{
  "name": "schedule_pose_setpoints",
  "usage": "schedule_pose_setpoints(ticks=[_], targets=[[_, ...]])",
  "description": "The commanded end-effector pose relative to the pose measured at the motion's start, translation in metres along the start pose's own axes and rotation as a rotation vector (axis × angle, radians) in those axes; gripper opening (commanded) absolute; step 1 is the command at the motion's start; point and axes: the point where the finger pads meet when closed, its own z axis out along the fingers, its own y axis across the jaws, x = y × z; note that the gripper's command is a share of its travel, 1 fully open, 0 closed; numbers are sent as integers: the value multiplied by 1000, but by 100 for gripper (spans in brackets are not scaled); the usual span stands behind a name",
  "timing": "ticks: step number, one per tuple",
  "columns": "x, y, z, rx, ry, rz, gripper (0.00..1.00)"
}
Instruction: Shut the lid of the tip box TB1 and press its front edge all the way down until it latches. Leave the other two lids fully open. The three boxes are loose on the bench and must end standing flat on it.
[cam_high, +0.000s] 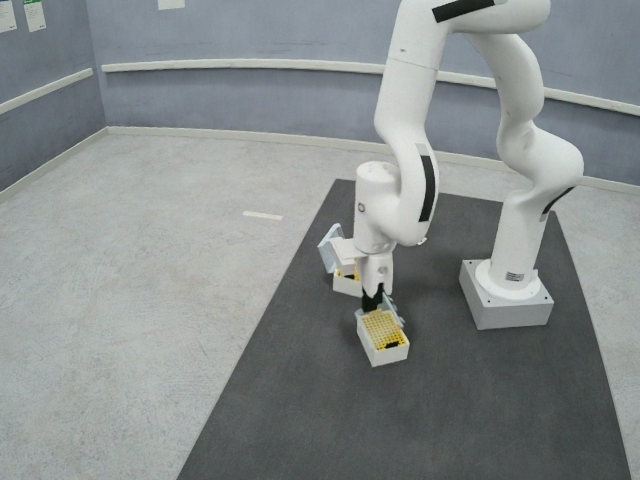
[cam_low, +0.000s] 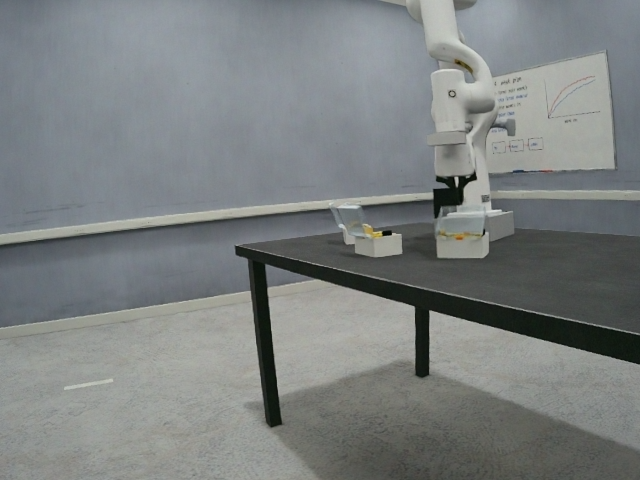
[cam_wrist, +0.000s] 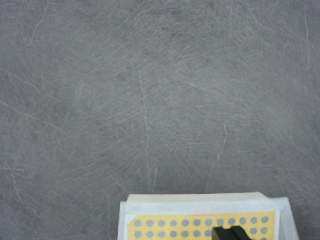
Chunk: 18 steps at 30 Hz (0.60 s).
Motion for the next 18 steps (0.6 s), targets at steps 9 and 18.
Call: schedule_pose_setpoints(ticks=[9, 18], targets=[[0, 0, -1, 0, 2, 0, 0], [0, 0, -7, 0, 2, 0, 0]])
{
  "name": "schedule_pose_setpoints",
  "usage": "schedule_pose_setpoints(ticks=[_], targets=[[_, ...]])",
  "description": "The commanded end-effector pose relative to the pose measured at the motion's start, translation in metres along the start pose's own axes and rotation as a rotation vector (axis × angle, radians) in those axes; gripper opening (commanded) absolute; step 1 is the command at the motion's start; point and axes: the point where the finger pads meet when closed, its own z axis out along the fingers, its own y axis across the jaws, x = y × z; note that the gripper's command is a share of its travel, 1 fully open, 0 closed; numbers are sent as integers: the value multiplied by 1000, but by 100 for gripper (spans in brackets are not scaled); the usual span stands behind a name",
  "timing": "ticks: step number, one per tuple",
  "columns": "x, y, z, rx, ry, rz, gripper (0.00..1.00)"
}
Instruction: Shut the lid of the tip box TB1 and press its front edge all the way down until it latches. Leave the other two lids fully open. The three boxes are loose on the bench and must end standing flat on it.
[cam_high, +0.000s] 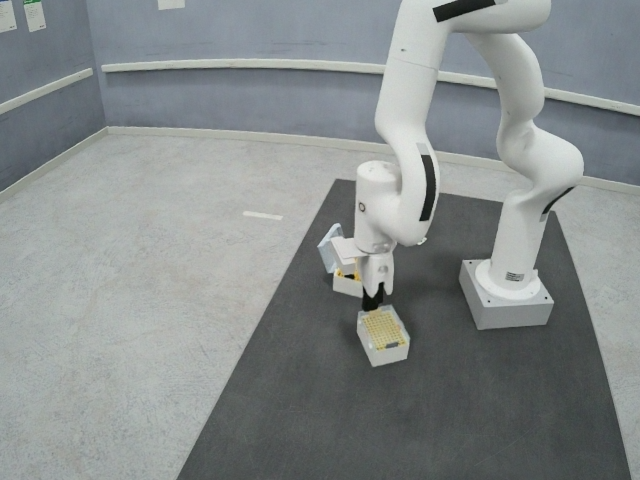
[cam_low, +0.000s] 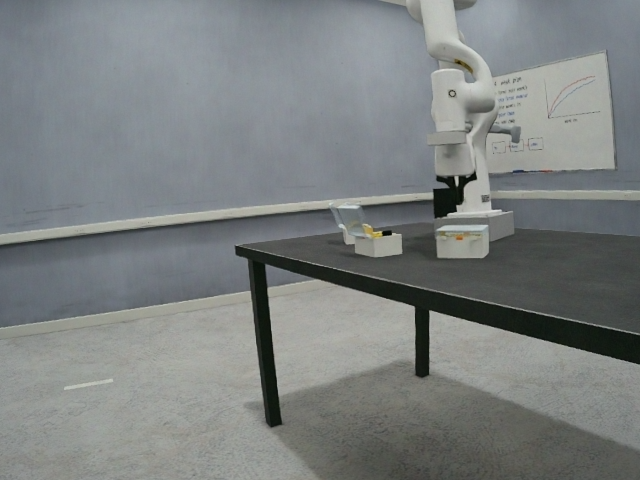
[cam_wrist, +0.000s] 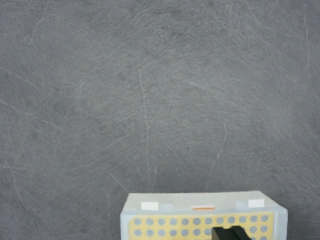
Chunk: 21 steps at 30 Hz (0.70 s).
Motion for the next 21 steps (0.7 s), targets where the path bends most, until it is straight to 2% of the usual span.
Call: schedule_pose_setpoints(ticks=[1, 21], targets=[[1, 0, -8, 0, 2, 0, 0], [1, 0, -44, 0, 2, 0, 0]])
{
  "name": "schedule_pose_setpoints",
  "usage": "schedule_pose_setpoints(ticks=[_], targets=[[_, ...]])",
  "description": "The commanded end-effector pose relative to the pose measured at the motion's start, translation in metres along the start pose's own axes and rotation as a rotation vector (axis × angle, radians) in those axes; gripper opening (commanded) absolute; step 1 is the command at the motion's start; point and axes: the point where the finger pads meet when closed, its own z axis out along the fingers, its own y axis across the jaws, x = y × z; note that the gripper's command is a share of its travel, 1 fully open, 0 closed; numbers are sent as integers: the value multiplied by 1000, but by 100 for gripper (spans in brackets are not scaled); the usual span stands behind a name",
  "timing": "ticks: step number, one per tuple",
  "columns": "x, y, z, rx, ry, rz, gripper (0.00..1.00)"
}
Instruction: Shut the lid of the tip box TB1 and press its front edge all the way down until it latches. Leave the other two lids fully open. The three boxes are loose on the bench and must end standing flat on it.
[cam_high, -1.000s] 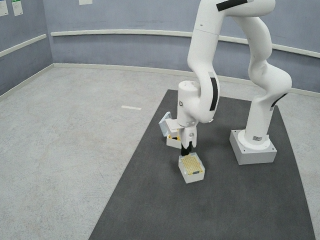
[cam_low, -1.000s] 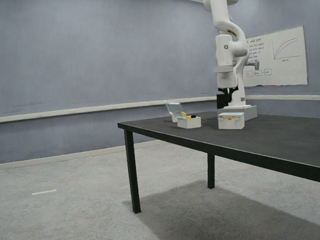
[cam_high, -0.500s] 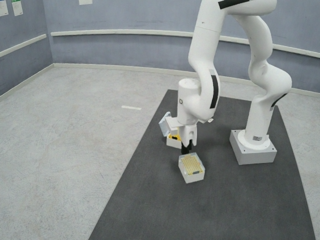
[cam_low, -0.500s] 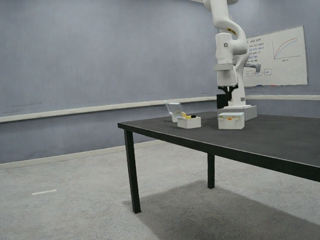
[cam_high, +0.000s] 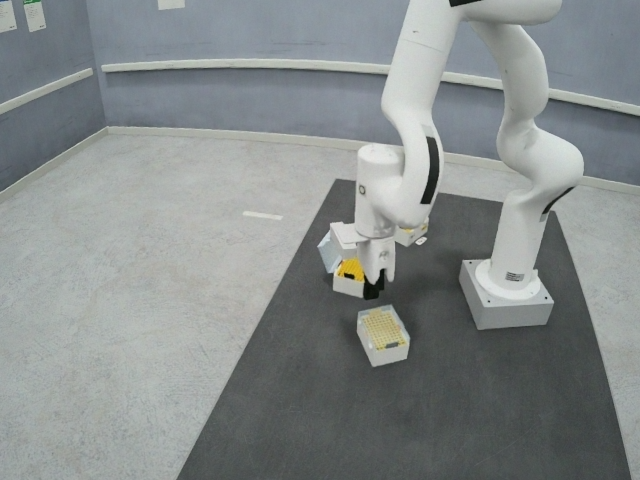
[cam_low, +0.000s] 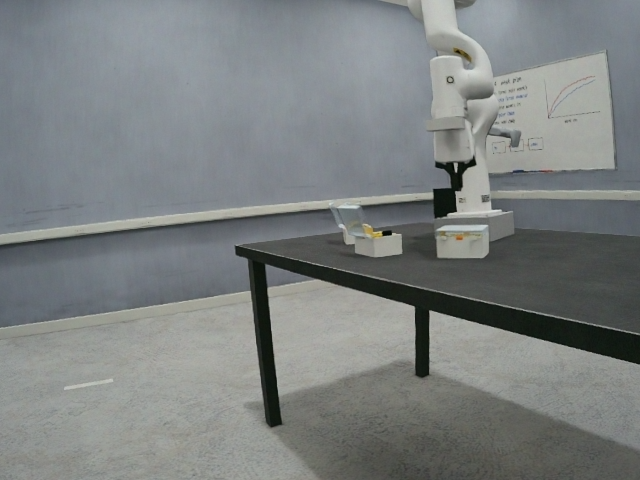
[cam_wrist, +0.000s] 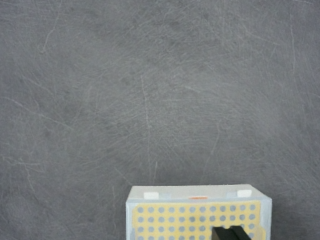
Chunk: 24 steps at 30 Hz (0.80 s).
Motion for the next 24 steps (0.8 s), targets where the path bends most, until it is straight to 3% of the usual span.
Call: schedule_pose_setpoints(ticks=[1, 24], targets=[[1, 0, -11, 0, 2, 0, 0], [1, 0, -20, 0, 1, 0, 0]])
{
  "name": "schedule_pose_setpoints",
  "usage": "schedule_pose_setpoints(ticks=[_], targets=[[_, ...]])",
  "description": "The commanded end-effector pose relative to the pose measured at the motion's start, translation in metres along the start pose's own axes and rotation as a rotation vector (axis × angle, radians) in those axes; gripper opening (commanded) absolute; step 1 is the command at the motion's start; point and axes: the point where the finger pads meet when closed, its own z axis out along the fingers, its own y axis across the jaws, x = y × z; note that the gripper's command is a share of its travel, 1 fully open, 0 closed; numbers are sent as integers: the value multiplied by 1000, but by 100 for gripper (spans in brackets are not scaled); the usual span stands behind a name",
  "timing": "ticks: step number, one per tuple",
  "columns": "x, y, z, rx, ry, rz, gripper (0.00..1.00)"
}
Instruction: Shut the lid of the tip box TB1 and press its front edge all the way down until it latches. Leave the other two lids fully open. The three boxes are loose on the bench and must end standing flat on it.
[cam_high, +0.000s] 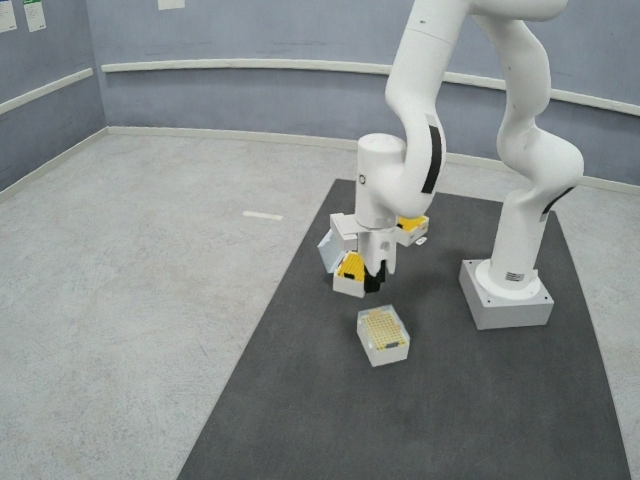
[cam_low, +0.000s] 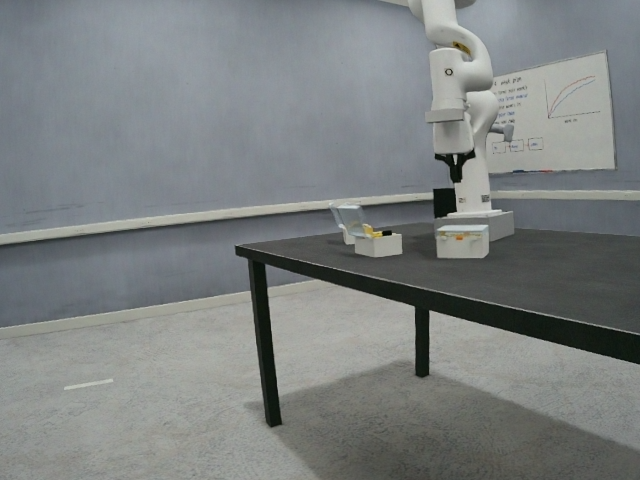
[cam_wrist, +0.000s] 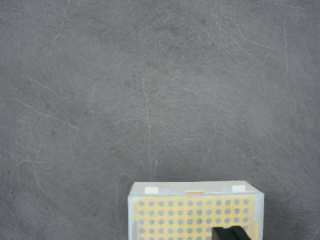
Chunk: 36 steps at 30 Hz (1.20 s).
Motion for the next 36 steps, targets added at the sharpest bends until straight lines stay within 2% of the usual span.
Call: schedule_pose_setpoints(ticks=[1, 22, 36], targets=[[1, 0, -1, 0, 2, 0, 0], [1, 0, -1, 0, 2, 0, 0], [-21, 0, 22, 0, 2, 0, 0]])
